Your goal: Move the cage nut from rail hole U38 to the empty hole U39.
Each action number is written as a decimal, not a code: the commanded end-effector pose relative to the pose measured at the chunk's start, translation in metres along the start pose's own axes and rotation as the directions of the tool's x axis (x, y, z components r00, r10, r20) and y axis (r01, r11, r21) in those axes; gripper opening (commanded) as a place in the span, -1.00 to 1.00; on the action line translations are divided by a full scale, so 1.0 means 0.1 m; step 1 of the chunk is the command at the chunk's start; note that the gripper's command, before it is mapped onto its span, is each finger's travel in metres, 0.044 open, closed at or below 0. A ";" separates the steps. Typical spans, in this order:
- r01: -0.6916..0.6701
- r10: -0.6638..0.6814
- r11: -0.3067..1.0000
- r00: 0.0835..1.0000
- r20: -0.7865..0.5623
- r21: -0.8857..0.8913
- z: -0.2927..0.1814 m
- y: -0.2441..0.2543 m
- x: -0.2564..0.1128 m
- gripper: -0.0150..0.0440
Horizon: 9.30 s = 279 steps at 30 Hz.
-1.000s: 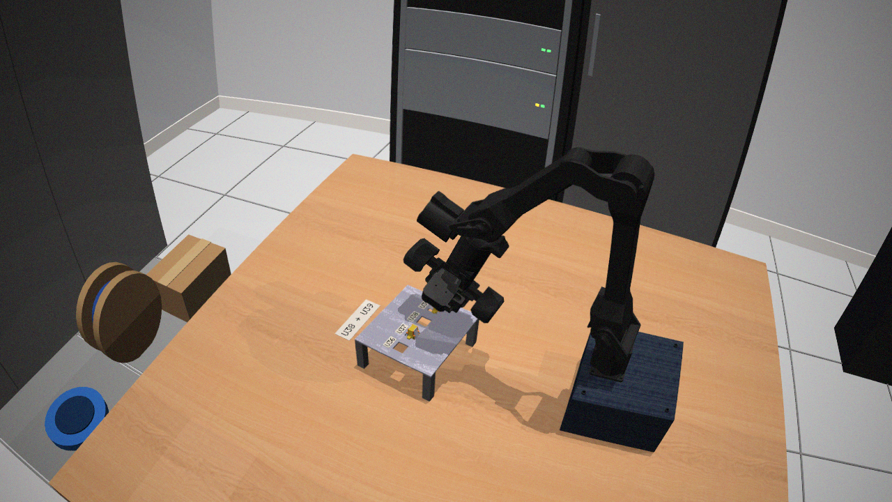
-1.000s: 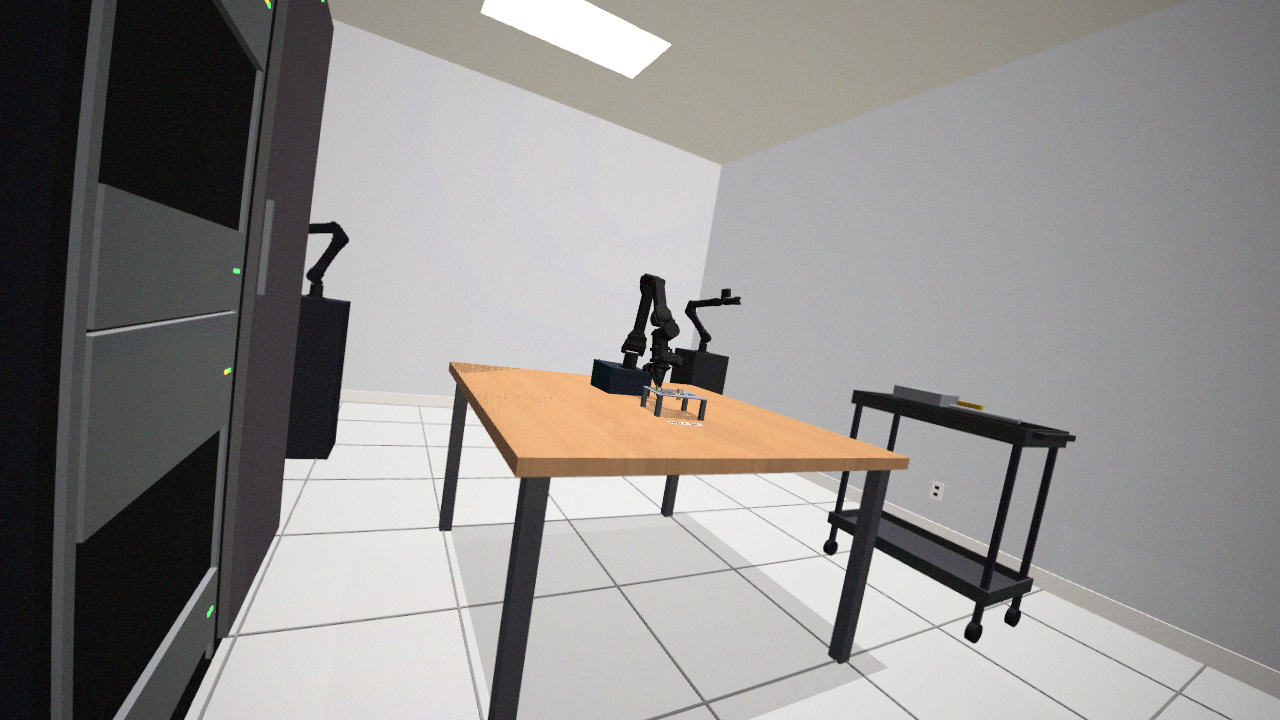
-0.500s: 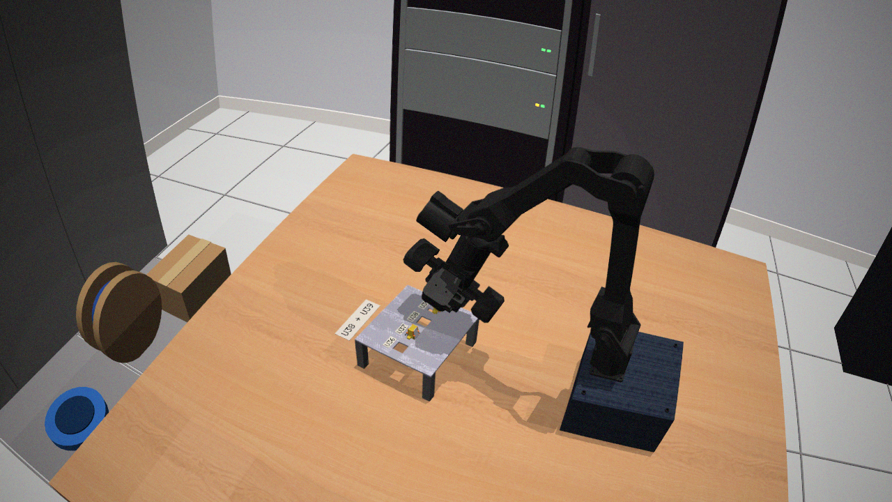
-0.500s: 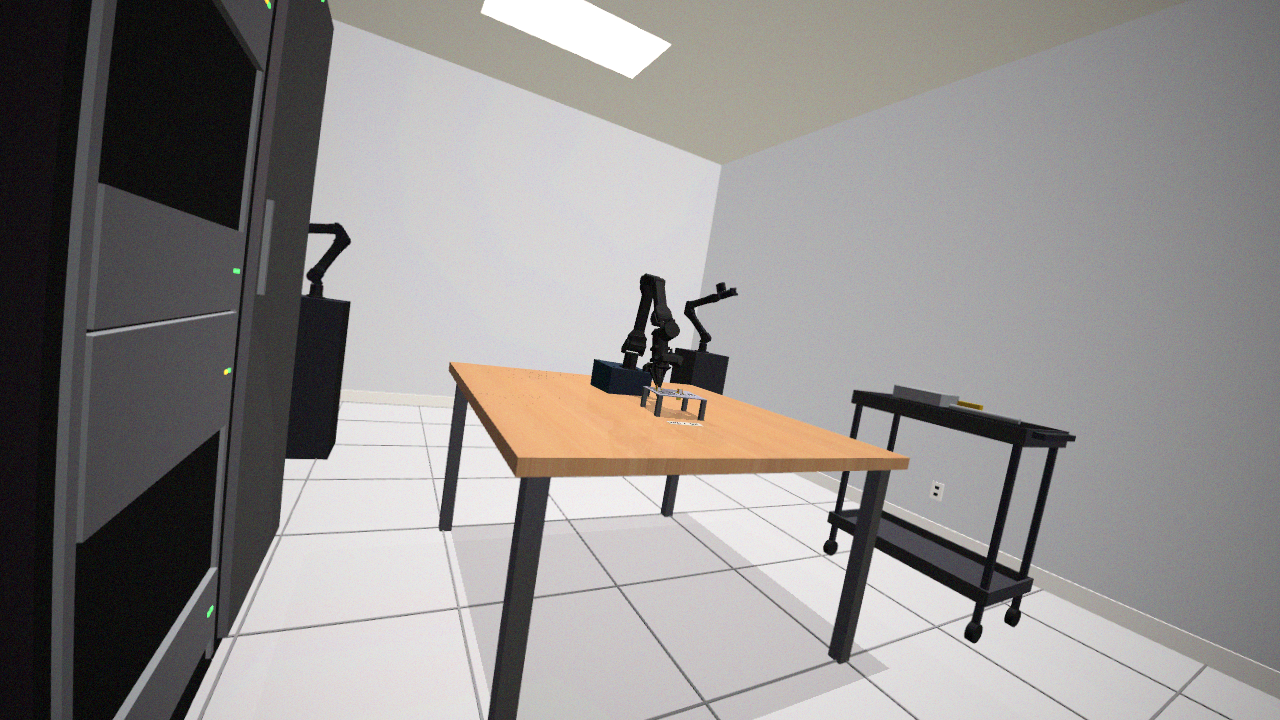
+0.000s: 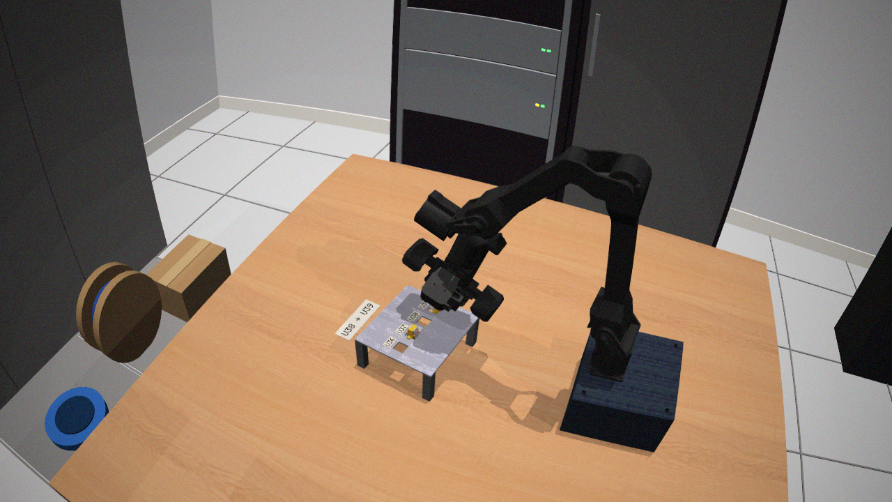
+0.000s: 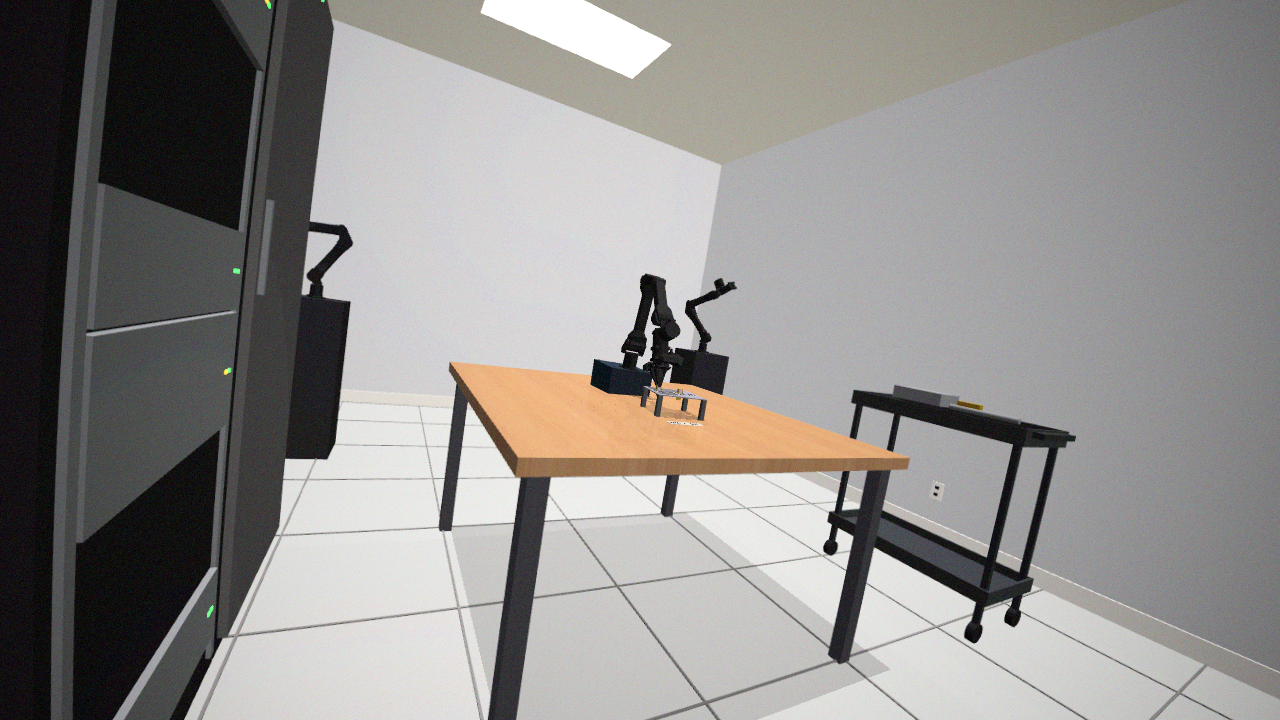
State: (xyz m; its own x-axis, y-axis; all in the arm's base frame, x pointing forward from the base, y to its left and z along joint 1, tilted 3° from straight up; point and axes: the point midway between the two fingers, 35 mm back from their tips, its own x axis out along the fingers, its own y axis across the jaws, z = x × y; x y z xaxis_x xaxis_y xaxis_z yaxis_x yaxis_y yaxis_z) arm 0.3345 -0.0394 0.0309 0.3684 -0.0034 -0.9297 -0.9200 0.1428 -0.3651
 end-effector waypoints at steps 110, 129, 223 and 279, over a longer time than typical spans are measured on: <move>-0.094 0.094 0.996 0.996 -0.004 -0.003 0.00 -0.04 0.01 -0.38; -0.111 0.111 0.994 0.994 -0.004 -0.003 0.00 -0.05 0.01 -0.38; -0.206 0.206 0.979 0.979 -0.004 -0.003 0.00 -0.08 0.05 -0.38; -0.230 0.230 0.973 0.973 -0.005 -0.003 0.00 -0.09 0.04 -0.38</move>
State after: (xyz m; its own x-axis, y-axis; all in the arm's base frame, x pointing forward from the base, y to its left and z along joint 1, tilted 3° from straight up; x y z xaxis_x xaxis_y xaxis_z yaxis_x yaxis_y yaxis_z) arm 0.3445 -0.0407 0.0306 0.1478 0.0273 -0.9886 -0.9797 0.1408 -0.1426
